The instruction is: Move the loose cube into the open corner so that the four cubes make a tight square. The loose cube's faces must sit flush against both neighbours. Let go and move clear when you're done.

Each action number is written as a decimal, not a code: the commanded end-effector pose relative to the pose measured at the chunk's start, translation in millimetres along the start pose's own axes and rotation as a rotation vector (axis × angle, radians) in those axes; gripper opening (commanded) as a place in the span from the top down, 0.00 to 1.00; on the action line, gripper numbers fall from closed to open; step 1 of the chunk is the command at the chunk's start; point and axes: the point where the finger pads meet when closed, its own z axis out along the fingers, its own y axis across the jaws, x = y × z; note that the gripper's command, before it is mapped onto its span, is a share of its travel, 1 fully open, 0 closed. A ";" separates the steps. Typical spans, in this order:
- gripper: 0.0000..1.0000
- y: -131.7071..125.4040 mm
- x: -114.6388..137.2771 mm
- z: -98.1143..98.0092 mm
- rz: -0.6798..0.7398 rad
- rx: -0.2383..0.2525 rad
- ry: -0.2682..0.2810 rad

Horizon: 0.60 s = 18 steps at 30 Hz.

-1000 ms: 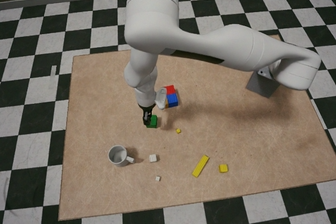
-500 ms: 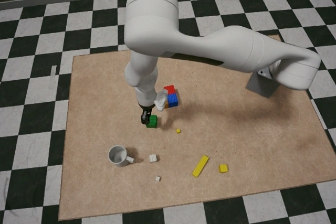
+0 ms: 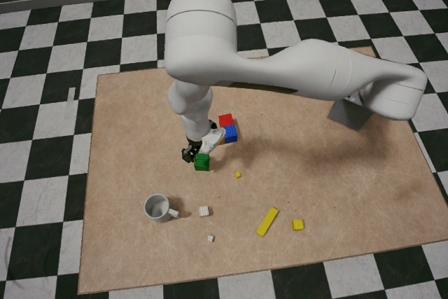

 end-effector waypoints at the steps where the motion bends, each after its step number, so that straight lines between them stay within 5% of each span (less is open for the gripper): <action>1: 0.00 1.5 2.2 0.8 0.150 0.014 0.008; 12: 0.00 3.0 1.3 0.3 0.614 0.009 0.002; 18: 0.00 4.3 0.4 -0.2 0.746 0.005 0.000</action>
